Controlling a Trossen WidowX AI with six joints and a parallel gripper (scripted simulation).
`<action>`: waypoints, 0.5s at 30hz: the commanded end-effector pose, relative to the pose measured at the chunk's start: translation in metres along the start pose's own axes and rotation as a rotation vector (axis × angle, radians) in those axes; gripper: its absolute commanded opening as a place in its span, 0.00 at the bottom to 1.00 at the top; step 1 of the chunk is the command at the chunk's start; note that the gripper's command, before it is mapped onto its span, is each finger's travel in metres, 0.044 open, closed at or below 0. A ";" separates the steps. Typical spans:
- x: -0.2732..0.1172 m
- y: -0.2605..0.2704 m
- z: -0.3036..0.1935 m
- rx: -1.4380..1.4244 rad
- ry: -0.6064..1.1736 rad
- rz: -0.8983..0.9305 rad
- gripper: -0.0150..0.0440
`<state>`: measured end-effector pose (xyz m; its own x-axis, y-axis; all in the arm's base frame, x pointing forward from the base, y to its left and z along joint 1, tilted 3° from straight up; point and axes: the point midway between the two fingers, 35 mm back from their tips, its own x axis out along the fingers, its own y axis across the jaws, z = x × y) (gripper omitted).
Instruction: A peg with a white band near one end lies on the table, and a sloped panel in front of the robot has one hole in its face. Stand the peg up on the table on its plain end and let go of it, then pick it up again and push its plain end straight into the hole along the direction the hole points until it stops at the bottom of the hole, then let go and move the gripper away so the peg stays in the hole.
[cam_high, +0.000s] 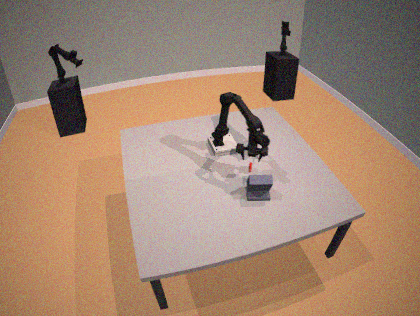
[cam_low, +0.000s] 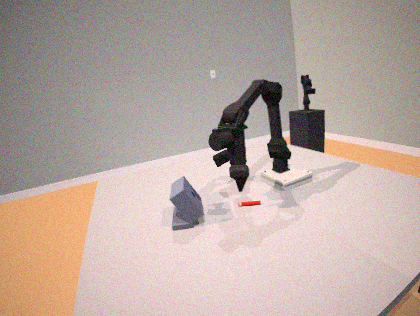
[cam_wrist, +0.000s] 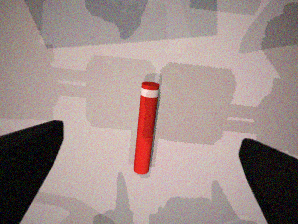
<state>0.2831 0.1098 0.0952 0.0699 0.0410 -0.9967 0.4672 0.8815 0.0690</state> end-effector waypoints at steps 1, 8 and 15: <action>0.006 0.001 -0.002 -0.010 0.011 -0.004 1.00; 0.018 0.002 -0.001 -0.010 0.011 -0.004 1.00; 0.029 0.003 -0.001 -0.010 0.011 -0.004 1.00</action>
<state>0.2872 0.1136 0.0769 0.0745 0.0456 -0.9962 0.4602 0.8846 0.0749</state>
